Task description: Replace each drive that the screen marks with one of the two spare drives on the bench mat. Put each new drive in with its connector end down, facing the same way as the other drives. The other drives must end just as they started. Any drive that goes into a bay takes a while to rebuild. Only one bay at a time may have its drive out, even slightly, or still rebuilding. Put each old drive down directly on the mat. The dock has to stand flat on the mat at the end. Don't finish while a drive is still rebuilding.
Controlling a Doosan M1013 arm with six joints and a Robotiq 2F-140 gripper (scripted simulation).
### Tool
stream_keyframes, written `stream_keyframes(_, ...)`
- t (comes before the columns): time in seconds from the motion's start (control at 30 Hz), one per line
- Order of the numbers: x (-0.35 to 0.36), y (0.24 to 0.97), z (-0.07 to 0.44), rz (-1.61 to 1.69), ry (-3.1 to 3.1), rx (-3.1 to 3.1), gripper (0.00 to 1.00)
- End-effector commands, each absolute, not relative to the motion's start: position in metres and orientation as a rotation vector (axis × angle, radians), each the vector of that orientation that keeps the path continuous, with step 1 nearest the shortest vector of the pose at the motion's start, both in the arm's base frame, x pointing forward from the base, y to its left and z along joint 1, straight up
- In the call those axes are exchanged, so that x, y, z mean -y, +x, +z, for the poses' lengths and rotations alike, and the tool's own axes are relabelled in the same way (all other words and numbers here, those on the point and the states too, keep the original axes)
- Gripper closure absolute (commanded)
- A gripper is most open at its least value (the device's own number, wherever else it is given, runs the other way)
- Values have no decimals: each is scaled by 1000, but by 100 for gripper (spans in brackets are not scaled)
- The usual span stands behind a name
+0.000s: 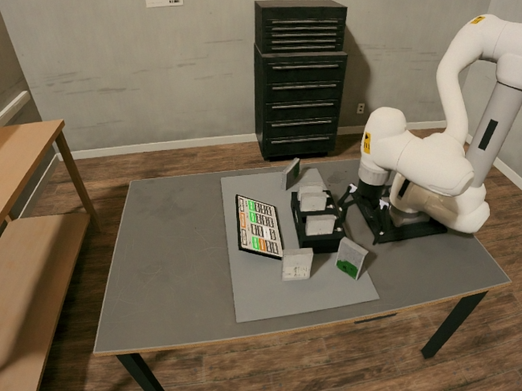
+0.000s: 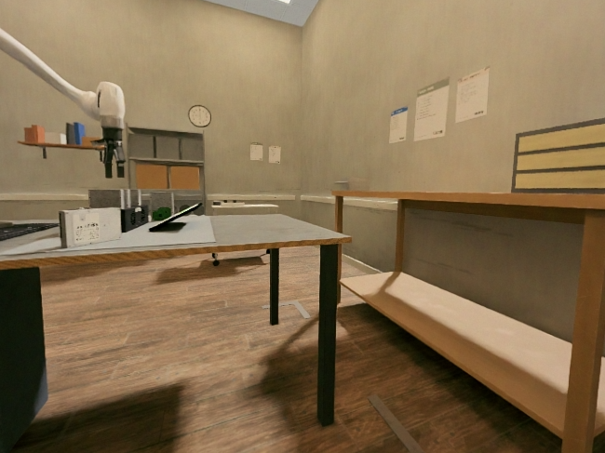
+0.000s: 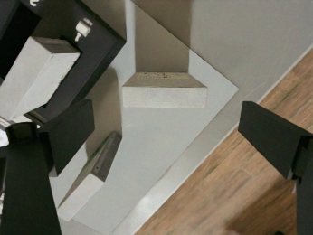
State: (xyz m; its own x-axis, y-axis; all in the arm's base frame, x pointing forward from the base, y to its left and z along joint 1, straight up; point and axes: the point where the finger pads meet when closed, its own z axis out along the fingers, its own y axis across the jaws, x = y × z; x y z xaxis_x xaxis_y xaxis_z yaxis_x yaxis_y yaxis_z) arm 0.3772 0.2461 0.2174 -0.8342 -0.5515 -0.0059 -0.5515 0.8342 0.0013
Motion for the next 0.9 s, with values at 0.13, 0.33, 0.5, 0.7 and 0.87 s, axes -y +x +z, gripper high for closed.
stream_keyframes(0.13, -246, 377, 213, 5, -903, -3003, 11)
stream_keyframes(0.33, -246, 377, 207, 5, -903, -3003, 11)
stream_keyframes(0.5, -247, 377, 203, 5, -903, -3003, 11)
stream_keyframes(0.7, -247, 377, 194, 5, -903, -3003, 11)
stream_keyframes(0.87, -247, 377, 188, 5, -903, -3003, 11)
